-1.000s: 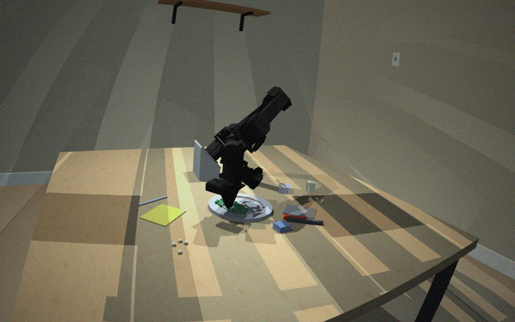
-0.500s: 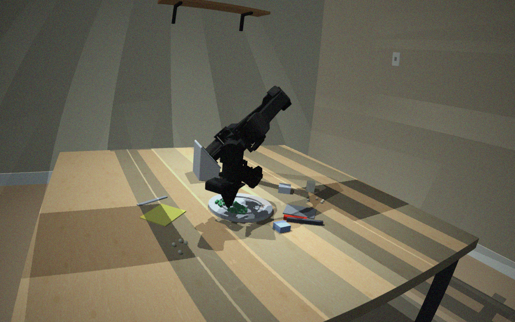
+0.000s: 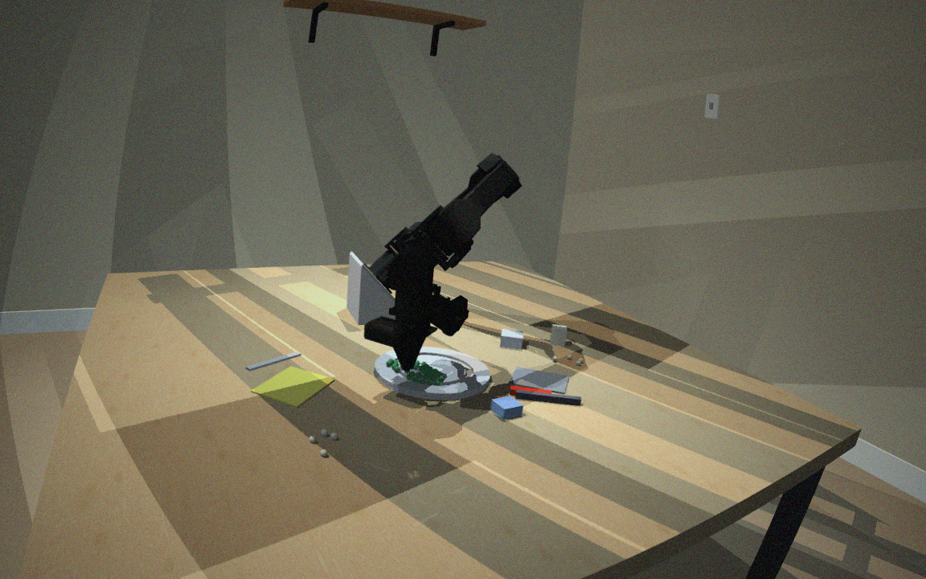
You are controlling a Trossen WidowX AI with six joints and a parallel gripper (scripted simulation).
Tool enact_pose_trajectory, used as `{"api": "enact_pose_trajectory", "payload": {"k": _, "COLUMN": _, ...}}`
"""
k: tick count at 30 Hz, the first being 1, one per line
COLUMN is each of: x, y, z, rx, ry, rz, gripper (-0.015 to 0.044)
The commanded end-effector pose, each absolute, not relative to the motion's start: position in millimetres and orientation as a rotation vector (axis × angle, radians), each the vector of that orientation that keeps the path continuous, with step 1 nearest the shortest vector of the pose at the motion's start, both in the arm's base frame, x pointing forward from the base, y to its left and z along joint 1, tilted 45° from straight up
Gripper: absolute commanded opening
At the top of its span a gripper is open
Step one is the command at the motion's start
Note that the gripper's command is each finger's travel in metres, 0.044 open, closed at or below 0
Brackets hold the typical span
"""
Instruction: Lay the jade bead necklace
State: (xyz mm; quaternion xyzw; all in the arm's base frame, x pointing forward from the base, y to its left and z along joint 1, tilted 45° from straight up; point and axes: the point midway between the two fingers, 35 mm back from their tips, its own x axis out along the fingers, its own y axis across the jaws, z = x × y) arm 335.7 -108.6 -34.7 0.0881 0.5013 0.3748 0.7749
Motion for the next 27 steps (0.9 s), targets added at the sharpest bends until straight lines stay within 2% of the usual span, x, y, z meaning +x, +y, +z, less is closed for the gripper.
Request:
{"api": "enact_pose_trajectory", "payload": {"k": 1, "x": 335.0, "y": -108.1, "z": -38.1, "rx": 0.192, "ry": 1.092, "rz": 0.815, "gripper": 0.0000}}
{"api": "enact_pose_trajectory", "payload": {"k": 27, "x": 337.1, "y": -101.2, "z": -45.3, "rx": 0.192, "ry": 1.091, "rz": 0.815, "gripper": 0.0000}}
